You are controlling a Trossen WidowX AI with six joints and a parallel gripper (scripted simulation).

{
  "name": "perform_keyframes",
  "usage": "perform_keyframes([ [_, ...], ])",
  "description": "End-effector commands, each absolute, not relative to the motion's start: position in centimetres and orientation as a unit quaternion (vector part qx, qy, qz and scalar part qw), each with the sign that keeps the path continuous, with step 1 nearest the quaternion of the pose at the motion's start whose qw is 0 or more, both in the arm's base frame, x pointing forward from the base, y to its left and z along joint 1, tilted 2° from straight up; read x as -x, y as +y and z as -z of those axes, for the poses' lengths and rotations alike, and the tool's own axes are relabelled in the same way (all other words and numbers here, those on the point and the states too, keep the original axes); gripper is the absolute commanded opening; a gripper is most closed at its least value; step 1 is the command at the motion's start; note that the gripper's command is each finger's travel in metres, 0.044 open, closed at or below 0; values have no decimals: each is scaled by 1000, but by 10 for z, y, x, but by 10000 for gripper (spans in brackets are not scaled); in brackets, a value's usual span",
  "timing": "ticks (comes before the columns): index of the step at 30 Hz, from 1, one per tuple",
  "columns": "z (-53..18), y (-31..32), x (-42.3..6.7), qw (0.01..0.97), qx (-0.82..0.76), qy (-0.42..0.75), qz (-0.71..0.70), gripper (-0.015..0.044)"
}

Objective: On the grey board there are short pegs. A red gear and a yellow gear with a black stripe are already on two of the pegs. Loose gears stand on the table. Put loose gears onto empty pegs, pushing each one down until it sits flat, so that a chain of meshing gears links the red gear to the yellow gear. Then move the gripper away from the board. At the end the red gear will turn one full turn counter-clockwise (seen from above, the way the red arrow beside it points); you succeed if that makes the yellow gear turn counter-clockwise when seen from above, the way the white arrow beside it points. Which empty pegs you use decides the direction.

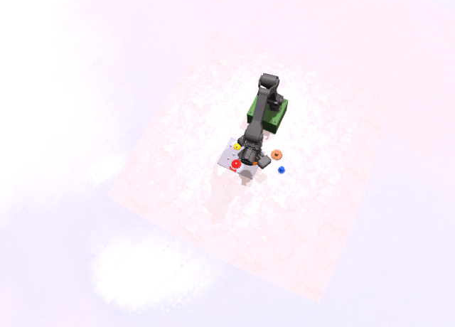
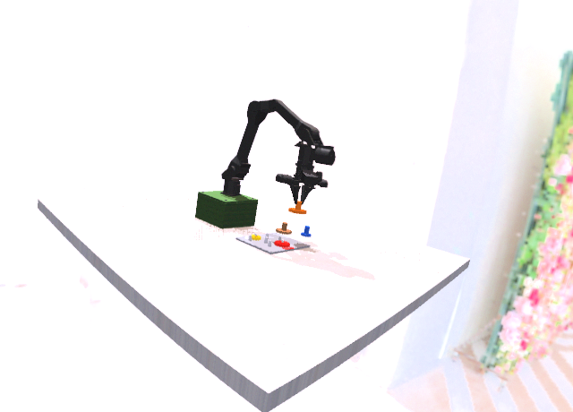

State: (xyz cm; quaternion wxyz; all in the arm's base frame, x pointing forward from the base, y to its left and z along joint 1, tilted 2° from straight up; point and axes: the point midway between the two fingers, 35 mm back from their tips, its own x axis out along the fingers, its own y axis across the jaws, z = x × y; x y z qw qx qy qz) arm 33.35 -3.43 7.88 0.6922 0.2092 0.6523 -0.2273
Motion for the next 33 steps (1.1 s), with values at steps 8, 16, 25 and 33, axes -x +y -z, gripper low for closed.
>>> perform_keyframes([
  [8,-66,-61,-329,690,-207,656,227,0],
  [16,-59,-81,-326,690,-206,656,228,0],
  [25,-50,-102,-320,690,-205,655,228,0],
  [33,-43,-121,-314,690,-205,655,229,0],
])
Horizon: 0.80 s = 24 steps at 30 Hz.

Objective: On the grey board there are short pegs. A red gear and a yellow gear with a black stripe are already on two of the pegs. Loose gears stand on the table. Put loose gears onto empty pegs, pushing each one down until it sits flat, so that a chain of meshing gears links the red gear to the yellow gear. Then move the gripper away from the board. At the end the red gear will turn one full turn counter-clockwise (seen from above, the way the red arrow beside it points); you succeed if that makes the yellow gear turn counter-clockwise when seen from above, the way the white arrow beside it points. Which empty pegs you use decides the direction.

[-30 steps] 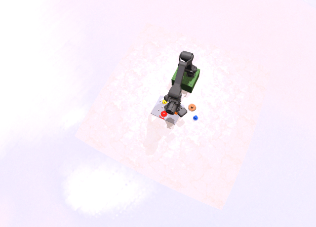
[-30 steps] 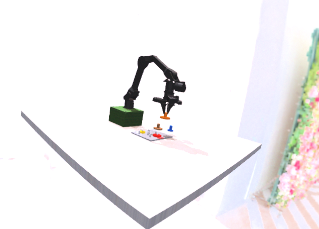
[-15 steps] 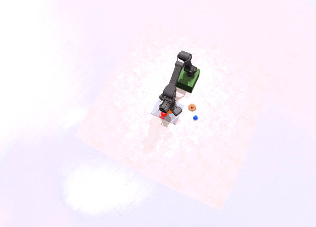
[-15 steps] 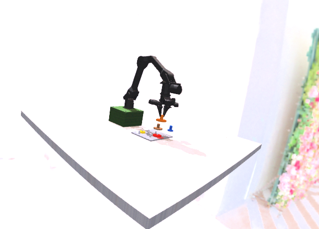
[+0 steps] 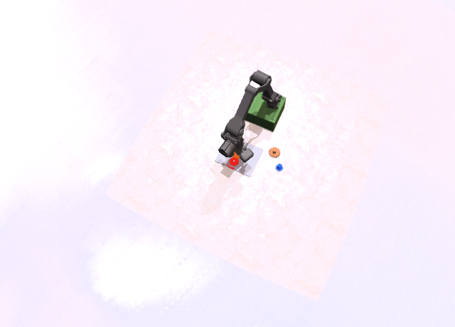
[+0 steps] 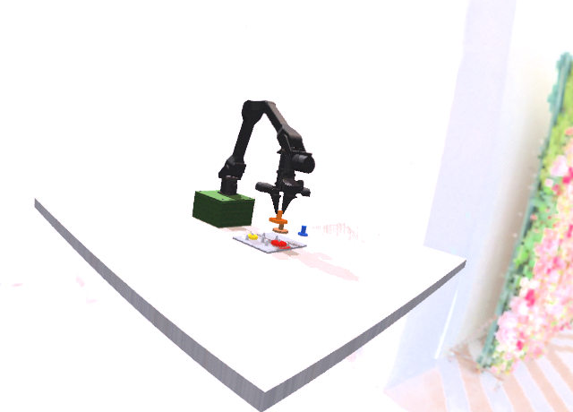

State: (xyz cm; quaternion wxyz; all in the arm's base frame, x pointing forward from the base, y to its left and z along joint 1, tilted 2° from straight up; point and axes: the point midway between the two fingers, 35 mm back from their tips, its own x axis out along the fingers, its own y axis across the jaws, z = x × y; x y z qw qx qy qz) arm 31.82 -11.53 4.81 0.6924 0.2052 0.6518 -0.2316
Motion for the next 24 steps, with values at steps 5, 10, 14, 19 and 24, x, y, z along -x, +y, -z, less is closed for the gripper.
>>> perform_keyframes([
  [5,-38,-133,-309,690,-204,655,229,0],
  [10,-33,-144,-304,690,-204,655,230,0],
  [14,-29,-153,-300,690,-203,655,230,0],
  [19,-26,-161,-296,690,-203,655,231,0],
  [24,-29,-161,-295,690,-203,655,231,0],
])
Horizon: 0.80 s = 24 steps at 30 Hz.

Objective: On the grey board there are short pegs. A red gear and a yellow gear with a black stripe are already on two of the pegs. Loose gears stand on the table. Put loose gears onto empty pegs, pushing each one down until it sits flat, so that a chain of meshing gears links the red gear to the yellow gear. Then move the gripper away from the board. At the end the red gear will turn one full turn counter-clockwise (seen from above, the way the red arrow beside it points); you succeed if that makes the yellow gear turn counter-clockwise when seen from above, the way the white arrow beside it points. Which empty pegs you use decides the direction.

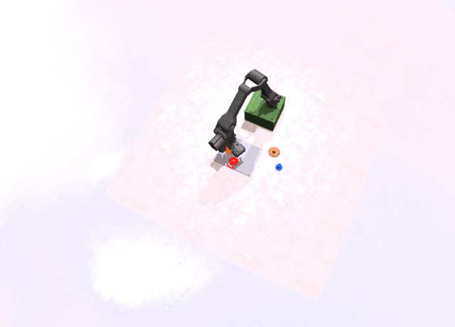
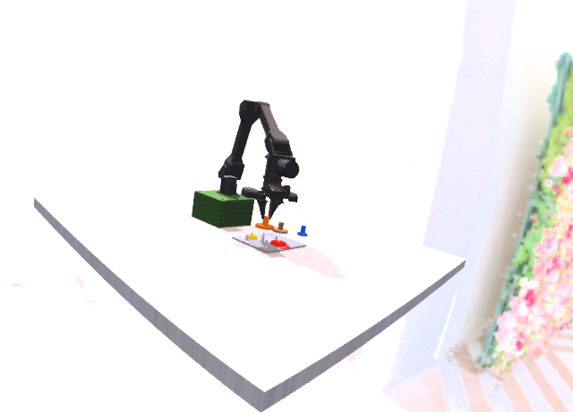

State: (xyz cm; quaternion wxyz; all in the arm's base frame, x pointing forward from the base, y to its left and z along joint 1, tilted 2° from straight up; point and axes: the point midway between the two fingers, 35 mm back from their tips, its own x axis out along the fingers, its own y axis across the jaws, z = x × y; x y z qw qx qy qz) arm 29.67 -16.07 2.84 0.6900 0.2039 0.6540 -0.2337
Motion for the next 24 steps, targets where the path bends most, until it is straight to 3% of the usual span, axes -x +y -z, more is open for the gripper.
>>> perform_keyframes([
  [1,-30,-161,-295,690,-203,655,231,0],
  [24,-24,-160,-296,696,-180,663,209,0],
])
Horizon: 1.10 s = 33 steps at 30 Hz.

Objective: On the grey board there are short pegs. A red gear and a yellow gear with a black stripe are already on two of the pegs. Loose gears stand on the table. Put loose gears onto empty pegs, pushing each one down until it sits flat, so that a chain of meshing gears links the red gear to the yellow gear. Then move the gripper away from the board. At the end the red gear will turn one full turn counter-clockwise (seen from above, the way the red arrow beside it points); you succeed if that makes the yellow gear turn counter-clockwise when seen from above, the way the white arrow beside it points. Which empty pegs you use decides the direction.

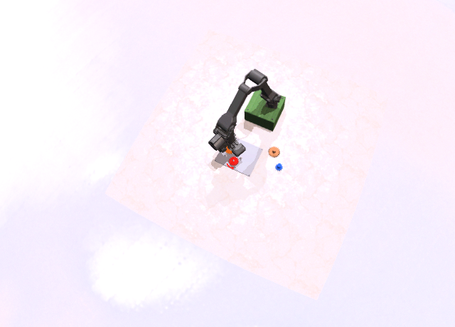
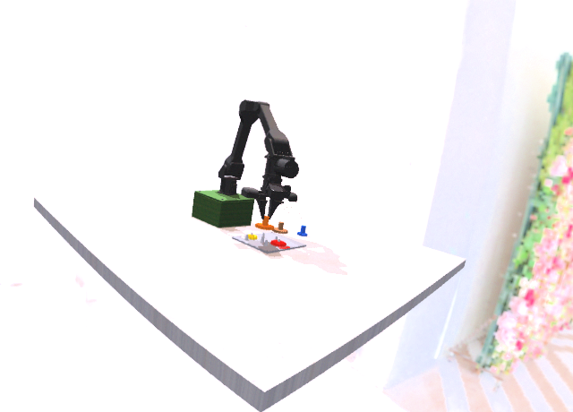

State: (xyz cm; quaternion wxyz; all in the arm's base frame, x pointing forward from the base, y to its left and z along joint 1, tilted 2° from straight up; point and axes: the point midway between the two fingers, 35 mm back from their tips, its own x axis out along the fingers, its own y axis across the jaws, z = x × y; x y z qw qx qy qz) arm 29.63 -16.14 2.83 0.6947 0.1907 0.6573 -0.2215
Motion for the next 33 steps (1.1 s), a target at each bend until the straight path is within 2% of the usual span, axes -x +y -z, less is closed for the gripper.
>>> perform_keyframes([
  [1,-22,-161,-296,697,-176,664,204,0],
  [12,-6,-162,-296,701,-161,668,190,0],
  [33,15,-163,-296,674,-252,637,277,0],
])
